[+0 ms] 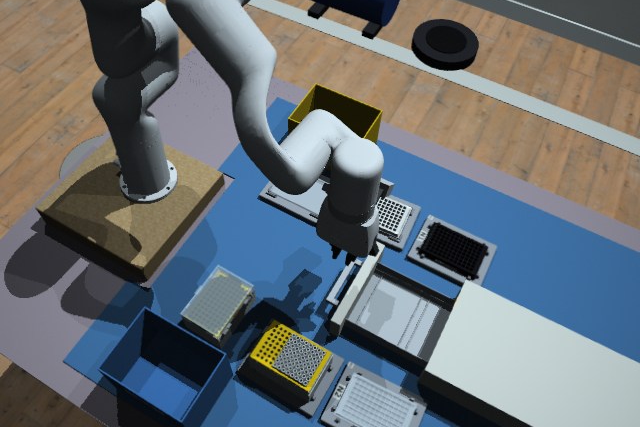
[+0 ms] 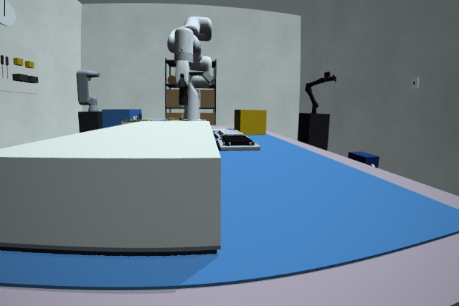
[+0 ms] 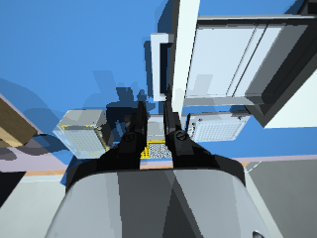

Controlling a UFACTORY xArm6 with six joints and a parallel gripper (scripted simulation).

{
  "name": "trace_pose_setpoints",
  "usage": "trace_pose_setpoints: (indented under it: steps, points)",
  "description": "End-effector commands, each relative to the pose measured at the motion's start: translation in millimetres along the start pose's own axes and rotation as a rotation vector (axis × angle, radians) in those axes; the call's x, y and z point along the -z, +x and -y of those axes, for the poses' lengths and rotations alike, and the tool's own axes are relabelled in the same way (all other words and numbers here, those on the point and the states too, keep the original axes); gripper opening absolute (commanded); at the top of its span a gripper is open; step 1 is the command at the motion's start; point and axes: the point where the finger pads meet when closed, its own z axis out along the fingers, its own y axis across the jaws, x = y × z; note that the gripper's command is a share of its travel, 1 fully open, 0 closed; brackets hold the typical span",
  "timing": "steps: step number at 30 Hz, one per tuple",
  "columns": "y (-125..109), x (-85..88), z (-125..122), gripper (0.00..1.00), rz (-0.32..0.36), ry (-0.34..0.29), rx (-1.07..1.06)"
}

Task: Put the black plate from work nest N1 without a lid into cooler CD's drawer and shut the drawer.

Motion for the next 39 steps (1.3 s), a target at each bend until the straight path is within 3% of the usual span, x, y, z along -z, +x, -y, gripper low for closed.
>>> trace_pose_setpoints:
  steps: [1, 39]
  points:
    - [3.7, 2.2, -4.9, 1.00, 0.000, -0.005, -0.033]
    - [130.1, 5.1, -118.9, 1.00, -0.004, -0.005, -1.167]
